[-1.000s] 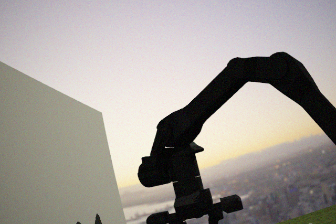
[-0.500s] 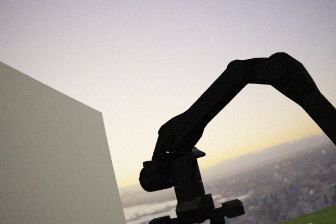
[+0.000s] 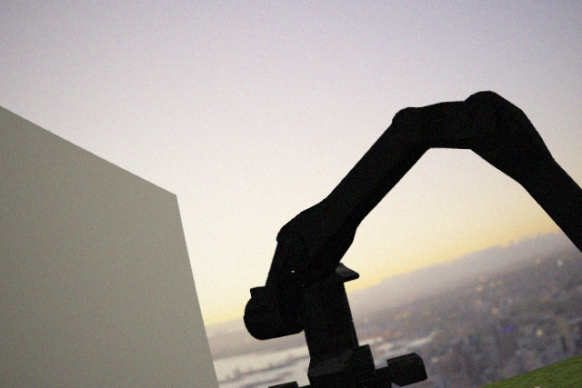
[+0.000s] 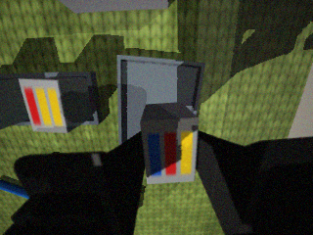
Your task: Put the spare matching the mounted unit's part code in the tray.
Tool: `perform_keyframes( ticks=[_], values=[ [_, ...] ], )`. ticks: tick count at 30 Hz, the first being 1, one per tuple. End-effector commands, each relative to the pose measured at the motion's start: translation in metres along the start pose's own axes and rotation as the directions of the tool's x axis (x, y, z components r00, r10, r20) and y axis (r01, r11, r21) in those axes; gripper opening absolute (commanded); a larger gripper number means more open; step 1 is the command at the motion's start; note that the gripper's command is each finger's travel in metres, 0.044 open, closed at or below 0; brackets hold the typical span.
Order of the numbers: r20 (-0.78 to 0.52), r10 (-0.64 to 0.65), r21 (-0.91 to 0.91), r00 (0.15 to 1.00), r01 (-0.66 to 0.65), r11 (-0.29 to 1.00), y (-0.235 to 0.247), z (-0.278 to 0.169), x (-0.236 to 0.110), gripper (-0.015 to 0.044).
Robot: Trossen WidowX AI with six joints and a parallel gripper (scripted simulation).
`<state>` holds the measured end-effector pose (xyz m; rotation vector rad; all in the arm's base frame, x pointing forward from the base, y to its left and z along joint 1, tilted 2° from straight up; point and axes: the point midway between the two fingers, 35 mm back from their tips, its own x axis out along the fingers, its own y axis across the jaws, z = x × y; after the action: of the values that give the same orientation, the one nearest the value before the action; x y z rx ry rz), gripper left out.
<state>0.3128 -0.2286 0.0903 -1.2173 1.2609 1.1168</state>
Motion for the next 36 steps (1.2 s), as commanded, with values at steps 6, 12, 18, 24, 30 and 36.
perform_keyframes(
  ticks=[6,12,18,24,30,36],
  values=[
    [0.001,0.003,-0.004,1.0,-0.003,1.0,0.002,0.001,0.007,0.0],
    [0.001,0.004,-0.004,1.0,-0.004,1.0,0.002,0.001,0.011,0.0],
    [0.001,0.004,-0.003,1.0,-0.004,1.0,0.003,0.001,0.015,0.0],
    [0.001,0.004,-0.003,1.0,-0.004,1.0,0.004,0.002,0.019,0.0],
    [0.001,0.005,-0.003,1.0,-0.005,1.0,0.005,0.002,0.023,0.0],
    [0.002,0.005,-0.003,1.0,-0.005,1.0,0.005,0.003,0.027,0.0]
  ],
)
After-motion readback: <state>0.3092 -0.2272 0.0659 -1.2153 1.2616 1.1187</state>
